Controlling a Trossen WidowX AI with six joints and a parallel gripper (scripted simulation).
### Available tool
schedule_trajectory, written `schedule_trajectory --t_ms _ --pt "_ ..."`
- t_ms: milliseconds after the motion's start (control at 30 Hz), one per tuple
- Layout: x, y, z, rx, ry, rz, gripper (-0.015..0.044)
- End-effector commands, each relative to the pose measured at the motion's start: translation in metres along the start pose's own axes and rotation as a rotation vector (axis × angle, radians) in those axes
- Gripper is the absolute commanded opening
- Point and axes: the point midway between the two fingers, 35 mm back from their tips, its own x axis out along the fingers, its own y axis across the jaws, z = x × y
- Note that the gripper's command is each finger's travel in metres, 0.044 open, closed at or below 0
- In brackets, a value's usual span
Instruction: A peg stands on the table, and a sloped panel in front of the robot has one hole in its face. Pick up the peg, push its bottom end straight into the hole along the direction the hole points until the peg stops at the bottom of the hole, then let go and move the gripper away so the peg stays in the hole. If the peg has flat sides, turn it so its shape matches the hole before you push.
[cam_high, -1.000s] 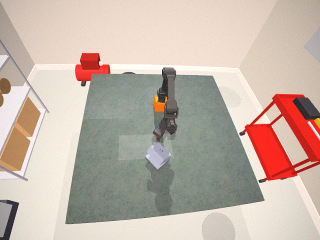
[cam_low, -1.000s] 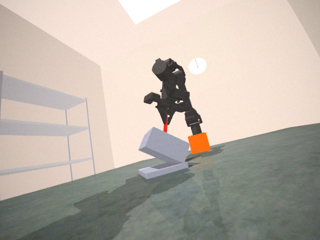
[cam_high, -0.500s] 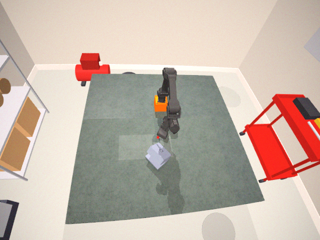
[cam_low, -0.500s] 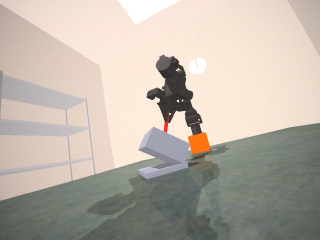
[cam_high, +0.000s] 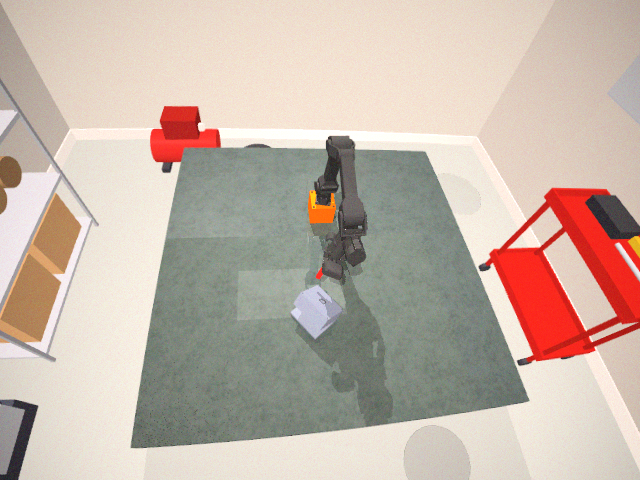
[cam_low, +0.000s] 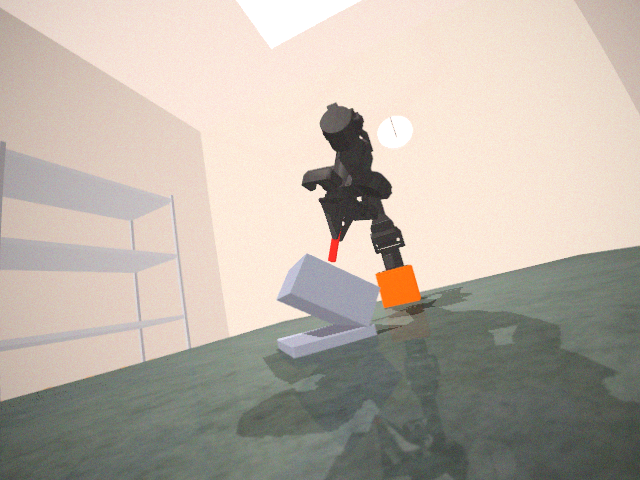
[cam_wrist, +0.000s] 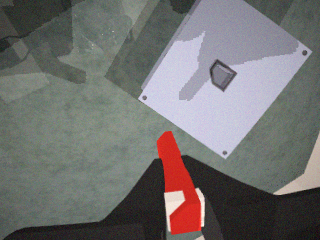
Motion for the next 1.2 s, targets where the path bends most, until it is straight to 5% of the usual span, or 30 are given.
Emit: schedule_trajectory --t_ms 0,1167 --pt "-0.003 -0.004 0.002 -0.048 0.007 -0.019 0.0" --pt "-0.022 -0.016 0.027 -0.466 0.072 -0.101 0.0"
